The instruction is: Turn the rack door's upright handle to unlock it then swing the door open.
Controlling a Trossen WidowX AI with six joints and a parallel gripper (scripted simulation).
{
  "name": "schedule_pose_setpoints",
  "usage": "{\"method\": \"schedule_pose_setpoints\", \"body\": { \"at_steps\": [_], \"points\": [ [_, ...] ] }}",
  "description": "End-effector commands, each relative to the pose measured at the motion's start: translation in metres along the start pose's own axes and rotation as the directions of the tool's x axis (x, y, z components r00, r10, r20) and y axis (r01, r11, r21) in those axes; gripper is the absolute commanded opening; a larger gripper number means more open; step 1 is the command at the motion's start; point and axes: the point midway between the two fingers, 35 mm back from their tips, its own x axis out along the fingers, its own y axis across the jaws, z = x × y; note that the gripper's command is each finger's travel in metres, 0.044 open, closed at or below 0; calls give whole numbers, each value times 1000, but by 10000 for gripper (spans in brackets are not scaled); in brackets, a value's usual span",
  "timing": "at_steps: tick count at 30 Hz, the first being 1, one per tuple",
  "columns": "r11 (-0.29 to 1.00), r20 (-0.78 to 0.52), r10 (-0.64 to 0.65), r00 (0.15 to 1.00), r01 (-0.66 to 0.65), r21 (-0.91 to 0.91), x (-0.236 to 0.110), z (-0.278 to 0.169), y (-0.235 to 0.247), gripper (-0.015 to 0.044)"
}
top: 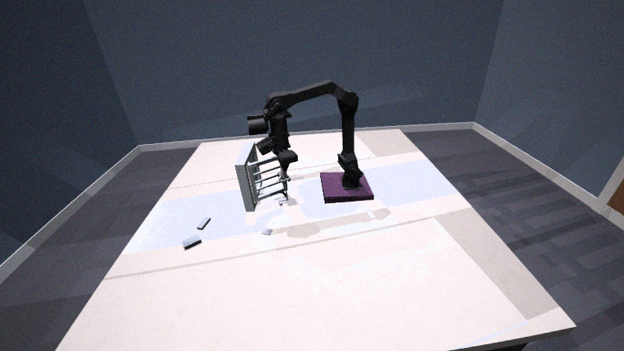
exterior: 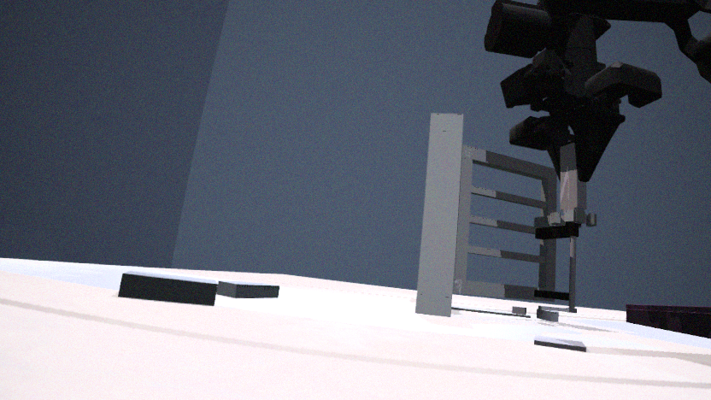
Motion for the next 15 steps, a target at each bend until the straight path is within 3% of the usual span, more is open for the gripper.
{"method": "schedule_pose_setpoints", "body": {
  "at_steps": [1, 15],
  "points": [
    [997, 3, 2, 1000, -2, 74, 0, 2, 7, 12],
    [961, 4, 4, 1000, -5, 277, 0, 12, 32, 12]
  ]
}}
